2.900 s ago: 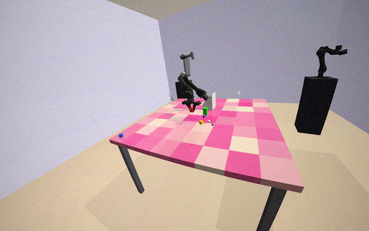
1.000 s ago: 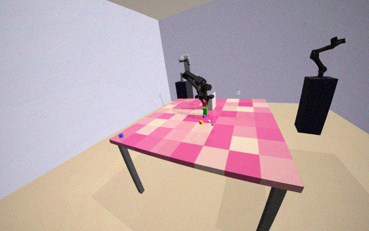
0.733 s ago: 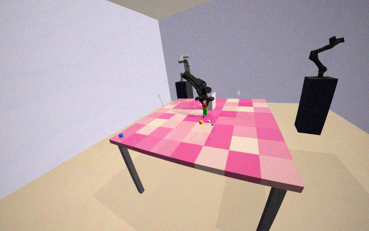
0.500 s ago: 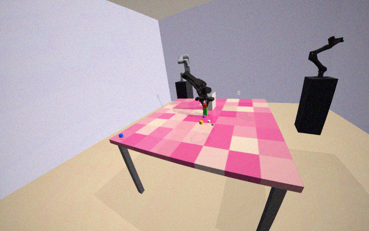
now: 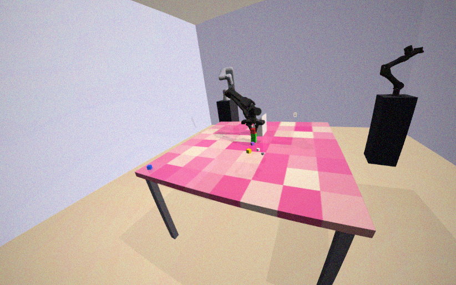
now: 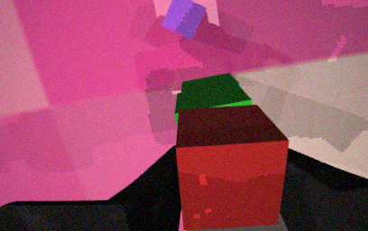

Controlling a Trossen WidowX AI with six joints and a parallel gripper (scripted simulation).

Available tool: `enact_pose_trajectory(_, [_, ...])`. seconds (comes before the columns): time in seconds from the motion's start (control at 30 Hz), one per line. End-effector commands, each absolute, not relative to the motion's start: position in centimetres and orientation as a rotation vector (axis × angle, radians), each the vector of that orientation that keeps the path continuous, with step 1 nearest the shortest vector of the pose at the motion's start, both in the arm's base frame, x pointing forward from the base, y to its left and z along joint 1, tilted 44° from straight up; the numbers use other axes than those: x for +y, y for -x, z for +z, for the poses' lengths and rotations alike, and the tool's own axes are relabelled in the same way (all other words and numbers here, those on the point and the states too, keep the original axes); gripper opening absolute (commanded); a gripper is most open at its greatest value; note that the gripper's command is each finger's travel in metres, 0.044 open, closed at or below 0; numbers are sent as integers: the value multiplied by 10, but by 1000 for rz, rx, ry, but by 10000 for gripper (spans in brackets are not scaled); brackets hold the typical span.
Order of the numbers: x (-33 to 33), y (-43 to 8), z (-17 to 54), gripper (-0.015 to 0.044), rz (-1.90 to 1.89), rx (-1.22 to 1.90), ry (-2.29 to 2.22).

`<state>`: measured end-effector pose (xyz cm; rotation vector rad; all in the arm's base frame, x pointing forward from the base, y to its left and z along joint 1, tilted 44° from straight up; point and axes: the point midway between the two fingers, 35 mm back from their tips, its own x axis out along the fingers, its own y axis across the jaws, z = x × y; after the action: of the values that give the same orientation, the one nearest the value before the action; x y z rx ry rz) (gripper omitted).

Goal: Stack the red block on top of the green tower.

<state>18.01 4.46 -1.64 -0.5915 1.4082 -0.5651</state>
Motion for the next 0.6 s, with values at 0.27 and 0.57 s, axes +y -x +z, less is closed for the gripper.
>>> enact_pose_trajectory(0.27, [45,-180,-16,79,-563,1408,595])
enact_pose_trajectory(0.57, [45,-180,-16,315,-563,1408,595])
